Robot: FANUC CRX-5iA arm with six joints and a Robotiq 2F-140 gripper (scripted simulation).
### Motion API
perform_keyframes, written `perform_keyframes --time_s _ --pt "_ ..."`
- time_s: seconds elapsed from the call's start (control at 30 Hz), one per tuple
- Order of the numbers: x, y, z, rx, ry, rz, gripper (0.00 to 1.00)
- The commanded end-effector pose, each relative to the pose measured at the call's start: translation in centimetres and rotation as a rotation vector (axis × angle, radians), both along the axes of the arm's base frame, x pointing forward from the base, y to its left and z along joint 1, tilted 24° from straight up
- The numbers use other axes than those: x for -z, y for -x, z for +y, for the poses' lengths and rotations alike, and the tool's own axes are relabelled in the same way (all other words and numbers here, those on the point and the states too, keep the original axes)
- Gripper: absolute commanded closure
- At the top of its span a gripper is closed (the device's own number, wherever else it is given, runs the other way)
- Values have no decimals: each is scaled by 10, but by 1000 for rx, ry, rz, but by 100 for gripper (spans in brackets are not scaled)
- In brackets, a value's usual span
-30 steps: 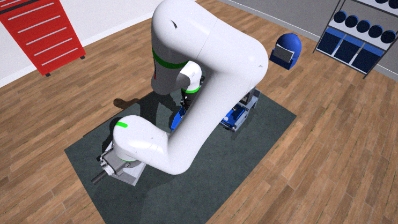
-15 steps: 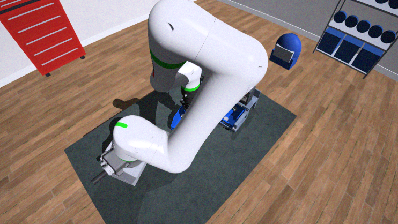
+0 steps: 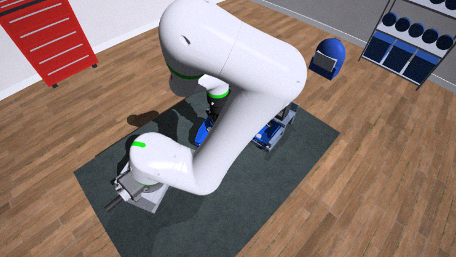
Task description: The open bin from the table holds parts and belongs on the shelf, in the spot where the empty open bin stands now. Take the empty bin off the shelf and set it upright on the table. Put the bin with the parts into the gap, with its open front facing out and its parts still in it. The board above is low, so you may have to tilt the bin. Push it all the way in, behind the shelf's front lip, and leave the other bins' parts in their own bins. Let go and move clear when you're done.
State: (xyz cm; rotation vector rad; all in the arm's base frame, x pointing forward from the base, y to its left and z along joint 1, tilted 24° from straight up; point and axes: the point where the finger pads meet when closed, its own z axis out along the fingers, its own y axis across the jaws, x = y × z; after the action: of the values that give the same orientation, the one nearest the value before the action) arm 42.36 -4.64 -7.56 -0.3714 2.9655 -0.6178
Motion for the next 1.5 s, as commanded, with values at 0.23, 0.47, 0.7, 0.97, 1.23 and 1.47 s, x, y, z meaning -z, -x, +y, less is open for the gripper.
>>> perform_keyframes --time_s 0.23,0.47,0.7,0.97,1.23,1.47 --pt "-25 3 11 0 0 -1 90" --pt "-31 4 13 0 0 -1 90" --pt "-33 4 14 -1 0 -1 90" --pt "-33 4 14 -1 0 -1 90" --pt "-36 4 7 13 -2 -6 90" --pt "-56 4 -41 105 -16 -45 90"
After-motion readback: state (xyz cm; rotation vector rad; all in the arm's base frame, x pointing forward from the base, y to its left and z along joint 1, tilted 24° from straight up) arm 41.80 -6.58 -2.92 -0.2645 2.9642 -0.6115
